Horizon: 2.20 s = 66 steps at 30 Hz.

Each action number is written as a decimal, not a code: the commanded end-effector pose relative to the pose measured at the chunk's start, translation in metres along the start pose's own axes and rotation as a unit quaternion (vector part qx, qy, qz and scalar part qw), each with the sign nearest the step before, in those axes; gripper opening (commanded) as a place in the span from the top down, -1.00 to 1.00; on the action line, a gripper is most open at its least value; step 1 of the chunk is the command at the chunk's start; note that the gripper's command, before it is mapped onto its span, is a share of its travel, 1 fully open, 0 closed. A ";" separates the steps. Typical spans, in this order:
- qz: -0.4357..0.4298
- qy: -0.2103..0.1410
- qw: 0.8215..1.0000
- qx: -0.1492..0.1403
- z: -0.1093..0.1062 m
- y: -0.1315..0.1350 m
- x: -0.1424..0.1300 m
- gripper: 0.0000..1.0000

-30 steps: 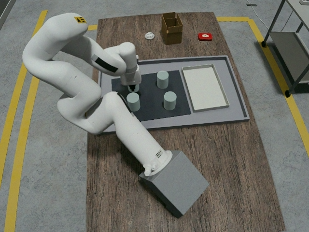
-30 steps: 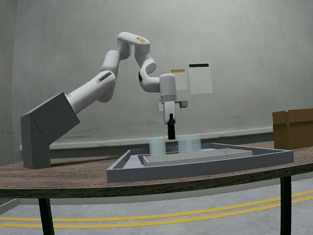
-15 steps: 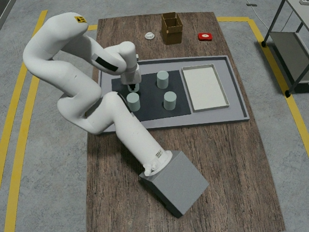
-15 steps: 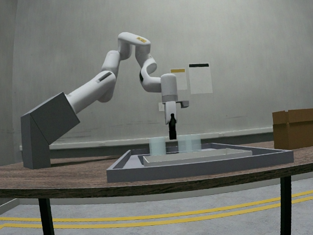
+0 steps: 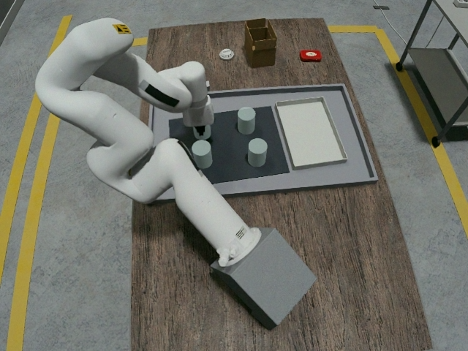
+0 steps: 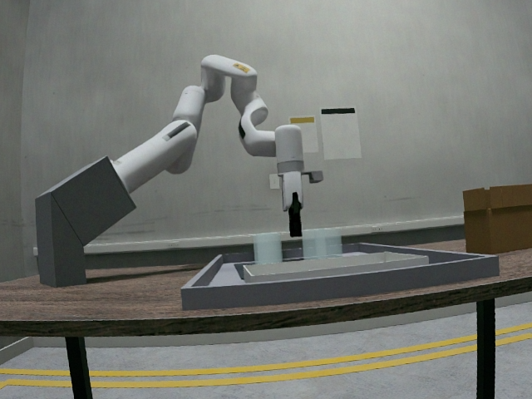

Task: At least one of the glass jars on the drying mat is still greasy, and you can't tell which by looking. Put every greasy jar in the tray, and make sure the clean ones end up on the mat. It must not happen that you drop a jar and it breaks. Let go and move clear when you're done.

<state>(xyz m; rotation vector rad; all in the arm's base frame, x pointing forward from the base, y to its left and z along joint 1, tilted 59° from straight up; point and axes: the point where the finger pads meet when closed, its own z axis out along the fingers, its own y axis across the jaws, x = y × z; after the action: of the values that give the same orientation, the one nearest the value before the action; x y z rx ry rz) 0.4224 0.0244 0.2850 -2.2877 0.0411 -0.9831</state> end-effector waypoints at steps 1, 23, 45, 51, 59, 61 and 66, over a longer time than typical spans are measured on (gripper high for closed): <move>0.000 0.002 1.000 0.000 -0.001 0.000 0.003 1.00; 0.000 0.002 1.000 0.000 -0.003 0.000 0.006 1.00; 0.000 0.002 1.000 0.000 -0.005 0.000 0.009 1.00; 0.000 0.002 1.000 0.000 -0.005 0.000 0.009 1.00; 0.000 0.002 1.000 0.000 -0.006 0.000 0.010 1.00; 0.000 0.002 1.000 0.000 -0.006 0.000 0.010 1.00; 0.000 0.002 1.000 0.000 -0.007 0.000 0.011 1.00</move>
<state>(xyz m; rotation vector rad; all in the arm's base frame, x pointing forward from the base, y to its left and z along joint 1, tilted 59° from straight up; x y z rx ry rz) 0.4254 0.0189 0.2938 -2.2877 0.0411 -0.9829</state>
